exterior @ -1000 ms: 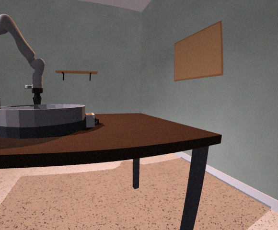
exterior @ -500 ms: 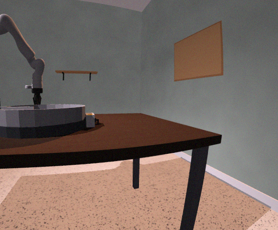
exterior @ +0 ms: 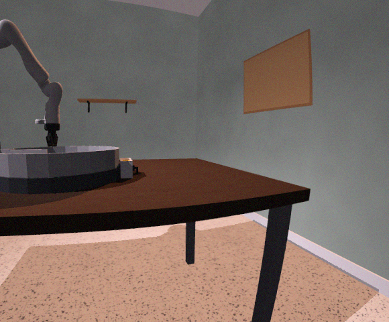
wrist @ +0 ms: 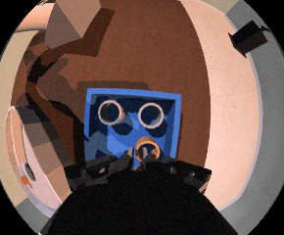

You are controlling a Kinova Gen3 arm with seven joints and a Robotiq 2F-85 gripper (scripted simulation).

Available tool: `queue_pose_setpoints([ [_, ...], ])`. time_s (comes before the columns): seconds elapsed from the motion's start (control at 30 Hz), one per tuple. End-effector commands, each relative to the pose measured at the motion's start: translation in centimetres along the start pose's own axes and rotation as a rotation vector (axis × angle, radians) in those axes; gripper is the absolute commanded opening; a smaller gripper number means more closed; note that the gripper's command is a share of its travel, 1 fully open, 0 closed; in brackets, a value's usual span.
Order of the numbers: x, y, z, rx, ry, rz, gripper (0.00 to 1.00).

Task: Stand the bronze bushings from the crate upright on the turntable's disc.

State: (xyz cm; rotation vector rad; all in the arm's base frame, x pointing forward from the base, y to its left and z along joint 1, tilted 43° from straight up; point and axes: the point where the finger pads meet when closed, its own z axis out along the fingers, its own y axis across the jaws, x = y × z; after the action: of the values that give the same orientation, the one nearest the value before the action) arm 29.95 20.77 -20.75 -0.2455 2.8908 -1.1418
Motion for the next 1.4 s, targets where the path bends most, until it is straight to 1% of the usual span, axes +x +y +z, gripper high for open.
queue_pose_setpoints([
  [0.0, 0.0, 0.1, -0.1, -0.002, -0.001, 0.000, 0.12],
  [0.2, 0.0, 0.1, 0.2, -0.002, -0.001, 0.000, 0.12],
  [0.5, 0.0, 0.1, 1.7, -0.002, -0.001, 0.000, 0.12],
  [0.73, 0.0, 0.1, 2.2, -0.002, -0.001, 0.000, 0.12],
  [1.37, 0.0, 0.1, 2.3, -0.002, -0.001, 0.000, 0.12],
])
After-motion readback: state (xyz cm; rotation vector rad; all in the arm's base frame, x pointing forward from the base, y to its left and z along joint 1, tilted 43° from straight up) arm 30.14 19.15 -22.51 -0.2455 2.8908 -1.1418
